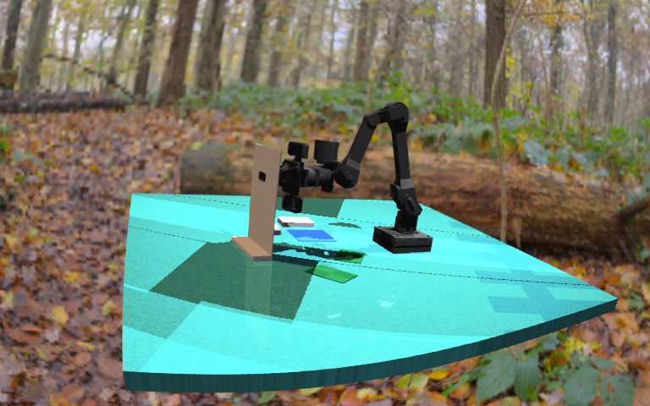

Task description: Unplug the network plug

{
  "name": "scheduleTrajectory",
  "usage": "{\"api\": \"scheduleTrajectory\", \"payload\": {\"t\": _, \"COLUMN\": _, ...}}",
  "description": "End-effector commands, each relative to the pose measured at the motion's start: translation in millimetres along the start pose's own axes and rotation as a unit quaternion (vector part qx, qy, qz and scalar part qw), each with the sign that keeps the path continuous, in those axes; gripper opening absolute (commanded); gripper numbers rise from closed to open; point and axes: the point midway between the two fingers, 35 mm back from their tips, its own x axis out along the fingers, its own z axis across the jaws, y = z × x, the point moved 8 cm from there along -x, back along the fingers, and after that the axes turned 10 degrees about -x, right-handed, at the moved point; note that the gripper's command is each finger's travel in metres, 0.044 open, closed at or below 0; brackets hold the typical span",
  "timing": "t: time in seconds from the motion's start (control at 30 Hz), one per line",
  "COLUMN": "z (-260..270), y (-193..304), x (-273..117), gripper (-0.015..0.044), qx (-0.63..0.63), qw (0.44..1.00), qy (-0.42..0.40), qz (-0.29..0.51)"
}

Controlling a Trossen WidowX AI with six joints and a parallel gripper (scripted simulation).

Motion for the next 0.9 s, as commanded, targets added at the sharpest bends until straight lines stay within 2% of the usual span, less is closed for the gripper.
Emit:
{"api": "scheduleTrajectory", "payload": {"t": 0.0, "z": 0.1, "y": -0.8, "x": 0.6, "gripper": 0.0043, "qx": 0.002, "qw": 1.0, "qy": 0.0, "qz": -0.003}}
{"api": "scheduleTrajectory", "payload": {"t": 0.23, "z": 0.1, "y": -0.8, "x": 0.6, "gripper": 0.0, "qx": 0.002, "qw": 1.0, "qy": 0.0, "qz": -0.003}}
{"api": "scheduleTrajectory", "payload": {"t": 0.87, "z": 0.4, "y": 2.2, "x": -7.9, "gripper": 0.0, "qx": 0.002, "qw": 1.0, "qy": 0.001, "qz": -0.003}}
